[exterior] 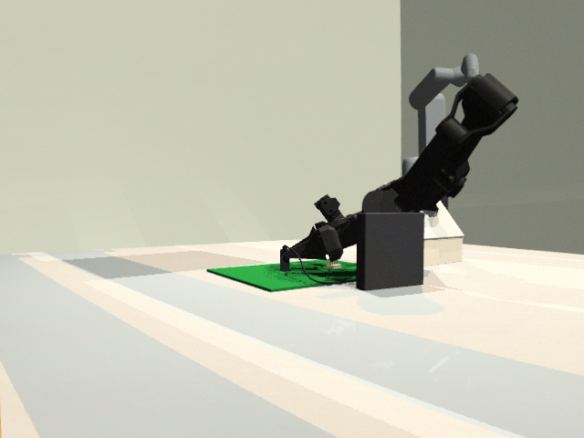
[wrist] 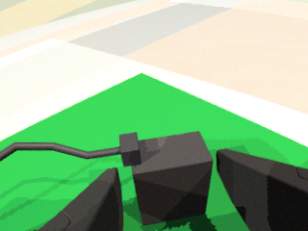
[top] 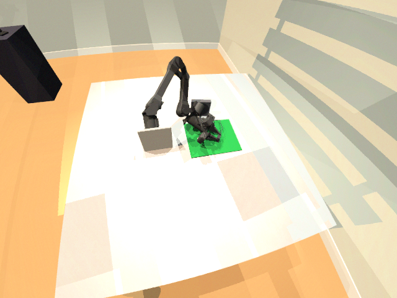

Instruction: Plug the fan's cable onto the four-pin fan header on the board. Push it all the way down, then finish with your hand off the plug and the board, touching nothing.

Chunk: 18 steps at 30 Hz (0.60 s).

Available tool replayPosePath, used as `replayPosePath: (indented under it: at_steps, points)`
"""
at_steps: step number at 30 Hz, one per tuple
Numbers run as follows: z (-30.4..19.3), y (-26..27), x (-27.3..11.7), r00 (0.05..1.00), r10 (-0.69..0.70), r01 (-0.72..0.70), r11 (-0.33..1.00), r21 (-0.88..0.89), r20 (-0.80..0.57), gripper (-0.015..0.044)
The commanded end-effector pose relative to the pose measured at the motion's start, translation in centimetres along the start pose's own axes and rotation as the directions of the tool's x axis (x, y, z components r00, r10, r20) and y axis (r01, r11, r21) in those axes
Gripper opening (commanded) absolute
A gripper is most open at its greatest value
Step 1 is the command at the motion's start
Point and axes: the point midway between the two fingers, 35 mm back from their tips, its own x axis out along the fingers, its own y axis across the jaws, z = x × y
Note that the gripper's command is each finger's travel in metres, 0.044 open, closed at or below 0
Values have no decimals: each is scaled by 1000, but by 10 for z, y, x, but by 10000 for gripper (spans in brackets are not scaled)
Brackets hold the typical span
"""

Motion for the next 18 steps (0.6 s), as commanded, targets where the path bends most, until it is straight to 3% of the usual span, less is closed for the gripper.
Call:
replayPosePath:
  at_steps: [1, 18]
  points:
    - [0, 0, 0, 1000, 0, 0, 1000, 0, 0, 205]
    - [7, 8, -22, 1000, 0, 0, 1000, 0, 0, 205]
